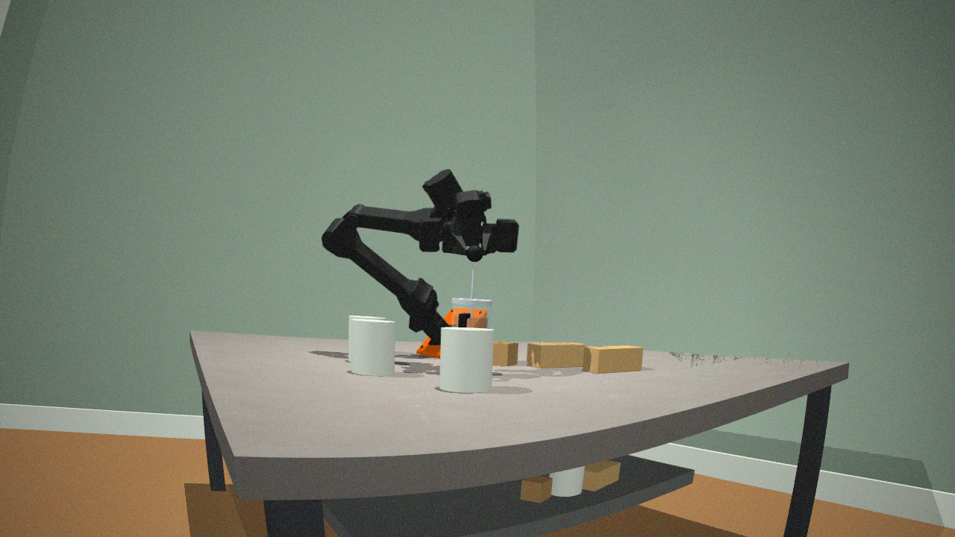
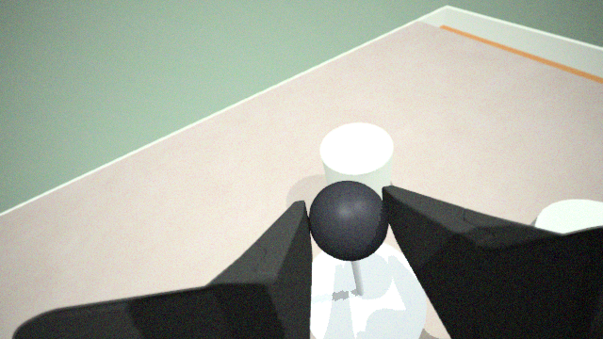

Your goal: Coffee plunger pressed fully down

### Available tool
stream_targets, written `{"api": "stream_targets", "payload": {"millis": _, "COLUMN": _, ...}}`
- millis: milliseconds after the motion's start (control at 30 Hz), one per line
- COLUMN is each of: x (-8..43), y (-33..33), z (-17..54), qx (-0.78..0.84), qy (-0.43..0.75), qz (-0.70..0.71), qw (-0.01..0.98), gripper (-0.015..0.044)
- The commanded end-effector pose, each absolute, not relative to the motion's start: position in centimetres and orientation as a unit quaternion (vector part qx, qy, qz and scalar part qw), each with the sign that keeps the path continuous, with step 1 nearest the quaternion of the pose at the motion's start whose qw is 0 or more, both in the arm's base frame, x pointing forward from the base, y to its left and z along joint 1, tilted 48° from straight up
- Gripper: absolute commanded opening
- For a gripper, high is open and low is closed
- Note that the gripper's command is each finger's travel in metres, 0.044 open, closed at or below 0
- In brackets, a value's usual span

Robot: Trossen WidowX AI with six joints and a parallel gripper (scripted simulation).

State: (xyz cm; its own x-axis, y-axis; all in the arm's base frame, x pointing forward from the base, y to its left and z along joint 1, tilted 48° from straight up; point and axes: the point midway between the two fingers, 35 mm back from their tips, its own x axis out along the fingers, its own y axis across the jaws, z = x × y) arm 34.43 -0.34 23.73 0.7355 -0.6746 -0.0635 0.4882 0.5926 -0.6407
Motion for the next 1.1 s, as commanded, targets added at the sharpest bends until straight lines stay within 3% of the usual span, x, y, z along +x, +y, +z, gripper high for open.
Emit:
{"api": "stream_targets", "payload": {"millis": 0, "x": 34.1, "y": -2.0, "z": 21.9, "qx": -0.317, "qy": 0.17, "qz": -0.339, "qw": 0.869, "gripper": 0.0122}}
{"api": "stream_targets", "payload": {"millis": 1067, "x": 34.7, "y": -4.5, "z": 20.4, "qx": -0.319, "qy": 0.166, "qz": -0.34, "qw": 0.869, "gripper": 0.0122}}
